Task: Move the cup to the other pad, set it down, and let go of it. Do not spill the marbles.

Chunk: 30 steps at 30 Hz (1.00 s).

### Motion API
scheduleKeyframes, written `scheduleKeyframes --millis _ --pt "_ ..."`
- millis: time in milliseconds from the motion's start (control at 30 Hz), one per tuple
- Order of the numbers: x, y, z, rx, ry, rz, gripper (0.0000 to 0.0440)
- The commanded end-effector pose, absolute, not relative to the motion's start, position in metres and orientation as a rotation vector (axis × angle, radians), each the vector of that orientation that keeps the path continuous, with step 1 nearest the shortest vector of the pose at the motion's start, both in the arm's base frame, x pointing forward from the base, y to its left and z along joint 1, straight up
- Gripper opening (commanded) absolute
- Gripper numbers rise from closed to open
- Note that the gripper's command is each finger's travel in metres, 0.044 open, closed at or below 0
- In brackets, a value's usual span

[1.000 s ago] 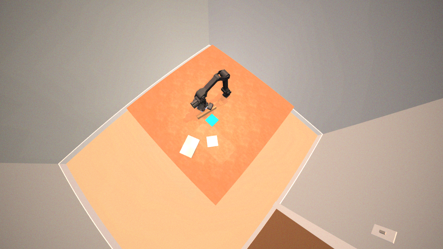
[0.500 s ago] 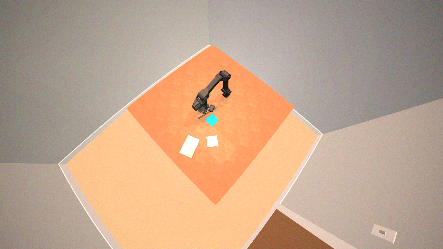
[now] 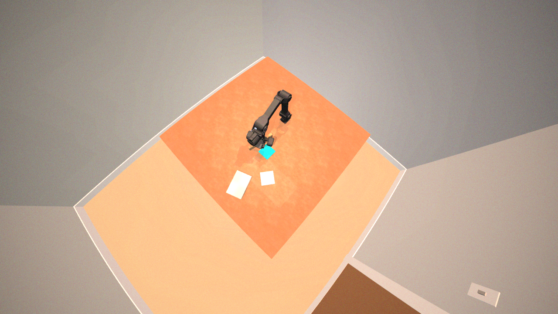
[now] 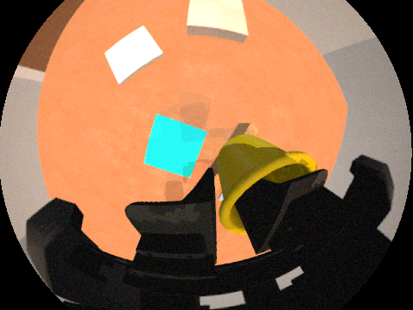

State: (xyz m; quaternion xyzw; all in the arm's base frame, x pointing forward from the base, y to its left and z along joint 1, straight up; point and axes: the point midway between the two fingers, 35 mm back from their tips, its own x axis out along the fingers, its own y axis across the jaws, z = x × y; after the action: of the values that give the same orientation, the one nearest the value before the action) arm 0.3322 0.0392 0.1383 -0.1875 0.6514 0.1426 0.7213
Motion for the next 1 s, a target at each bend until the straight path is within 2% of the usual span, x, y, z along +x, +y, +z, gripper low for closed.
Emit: scheduleKeyframes --millis 0,500,967 --pt "0.336 0.054 0.139 -0.414 1.415 0.327 0.0" --pt "0.335 0.111 0.123 -0.434 1.371 0.365 0.0" --pt "0.321 0.124 0.084 -0.434 1.39 0.343 0.0004"
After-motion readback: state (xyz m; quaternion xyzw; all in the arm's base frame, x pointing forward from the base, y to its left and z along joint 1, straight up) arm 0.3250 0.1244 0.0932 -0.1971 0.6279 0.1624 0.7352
